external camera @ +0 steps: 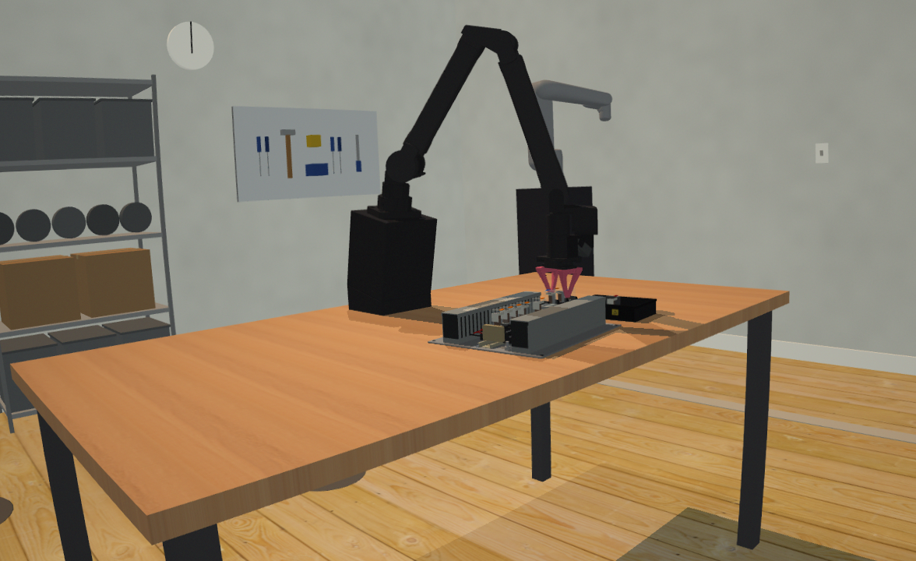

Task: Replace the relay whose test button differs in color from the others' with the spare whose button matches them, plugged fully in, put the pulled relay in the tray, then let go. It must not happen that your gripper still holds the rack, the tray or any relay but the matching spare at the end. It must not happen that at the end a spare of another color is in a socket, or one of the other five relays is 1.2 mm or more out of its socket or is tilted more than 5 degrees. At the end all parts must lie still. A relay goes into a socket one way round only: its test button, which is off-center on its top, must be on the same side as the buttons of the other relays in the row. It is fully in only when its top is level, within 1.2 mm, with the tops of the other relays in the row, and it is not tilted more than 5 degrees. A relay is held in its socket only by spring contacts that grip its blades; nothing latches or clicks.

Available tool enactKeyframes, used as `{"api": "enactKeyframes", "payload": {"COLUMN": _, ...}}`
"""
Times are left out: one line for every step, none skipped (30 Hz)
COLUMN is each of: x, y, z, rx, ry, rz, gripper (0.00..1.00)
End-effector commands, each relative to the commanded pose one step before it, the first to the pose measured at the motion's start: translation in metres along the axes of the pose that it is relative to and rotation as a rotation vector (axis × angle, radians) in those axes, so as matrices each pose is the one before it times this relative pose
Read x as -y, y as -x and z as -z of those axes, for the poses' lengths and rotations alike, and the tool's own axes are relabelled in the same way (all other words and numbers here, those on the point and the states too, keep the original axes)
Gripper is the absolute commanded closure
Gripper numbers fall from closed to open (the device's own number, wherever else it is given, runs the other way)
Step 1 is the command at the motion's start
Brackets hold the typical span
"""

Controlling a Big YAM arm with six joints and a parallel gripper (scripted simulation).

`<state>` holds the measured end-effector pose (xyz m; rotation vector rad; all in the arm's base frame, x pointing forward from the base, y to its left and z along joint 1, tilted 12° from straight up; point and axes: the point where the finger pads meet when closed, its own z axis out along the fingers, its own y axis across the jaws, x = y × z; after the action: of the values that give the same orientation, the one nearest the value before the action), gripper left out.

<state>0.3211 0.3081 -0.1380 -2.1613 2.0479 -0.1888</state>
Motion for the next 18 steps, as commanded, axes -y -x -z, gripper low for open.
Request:
{"api": "enactKeyframes", "payload": {"x": 0.00957, "y": 0.00709, "z": -0.00252, "rx": 0.0188, "ry": -0.01449, "rz": 0.0057, "gripper": 0.41}}
{"api": "enactKeyframes", "payload": {"x": 0.0, "y": 0.0, "z": 0.0, "rx": 0.0, "ry": 0.0, "rz": 0.0, "gripper": 0.41}}
{"api": "enactKeyframes", "payload": {"x": 0.00043, "y": 0.00019, "z": -0.00037, "rx": 0.00065, "ry": -0.0008, "rz": -0.00037, "gripper": 0.41}}
{"api": "enactKeyframes", "payload": {"x": 0.00062, "y": 0.00031, "z": -0.00045, "rx": 0.00099, "ry": -0.00123, "rz": -0.00058, "gripper": 0.41}}
{"api": "enactKeyframes", "payload": {"x": 0.00059, "y": 0.00025, "z": -0.0006, "rx": 0.00071, "ry": -0.00094, "rz": -0.00062, "gripper": 0.41}}
{"api": "enactKeyframes", "payload": {"x": 0.00032, "y": 0.00002, "z": -0.00083, "rx": 0.00008, "ry": -0.00026, "rz": -0.00055, "gripper": 0.41}}
{"api": "enactKeyframes", "payload": {"x": 0.00027, "y": -0.00002, "z": -0.00075, "rx": 0.00004, "ry": -0.00019, "rz": -0.00052, "gripper": 0.41}}
{"api": "enactKeyframes", "payload": {"x": 0.00022, "y": -0.00001, "z": -0.00066, "rx": 0.00003, "ry": -0.00015, "rz": -0.00044, "gripper": 0.41}}
{"api": "enactKeyframes", "payload": {"x": 0.00015, "y": 0.00003, "z": -0.00056, "rx": 0.00005, "ry": -0.00012, "rz": -0.00027, "gripper": 0.41}}
{"api": "enactKeyframes", "payload": {"x": -0.00011, "y": -0.00005, "z": -0.00049, "rx": -0.00021, "ry": 0.00024, "rz": 0.00002, "gripper": 0.41}}
{"api": "enactKeyframes", "payload": {"x": -0.00059, "y": -0.00032, "z": -0.00046, "rx": -0.00088, "ry": 0.00107, "rz": 0.00041, "gripper": 0.41}}
{"api": "enactKeyframes", "payload": {"x": -0.00097, "y": -0.00053, "z": -0.00043, "rx": -0.00144, "ry": 0.00174, "rz": 0.00074, "gripper": 0.41}}
{"api": "enactKeyframes", "payload": {"x": -0.00096, "y": -0.00048, "z": -0.00011, "rx": -0.00124, "ry": 0.00155, "rz": 0.00085, "gripper": 0.41}}
{"api": "enactKeyframes", "payload": {"x": -0.00075, "y": -0.00033, "z": 0.00016, "rx": -0.00082, "ry": 0.00108, "rz": 0.00078, "gripper": 0.41}}
{"api": "enactKeyframes", "payload": {"x": -0.00049, "y": -0.00018, "z": 0.00032, "rx": -0.00036, "ry": 0.00055, "rz": 0.00059, "gripper": 0.41}}
{"api": "enactKeyframes", "payload": {"x": -0.00029, "y": -0.00007, "z": 0.00043, "rx": -0.00003, "ry": 0.00015, "rz": 0.00039, "gripper": 0.41}}
{"api": "enactKeyframes", "payload": {"x": -0.00019, "y": -0.00002, "z": 0.00045, "rx": 0.0001, "ry": -0.00002, "rz": 0.00029, "gripper": 0.41}}
{"api": "enactKeyframes", "payload": {"x": 0.0, "y": 0.0, "z": 0.0, "rx": 0.0, "ry": 0.0, "rz": 0.0, "gripper": 0.41}}
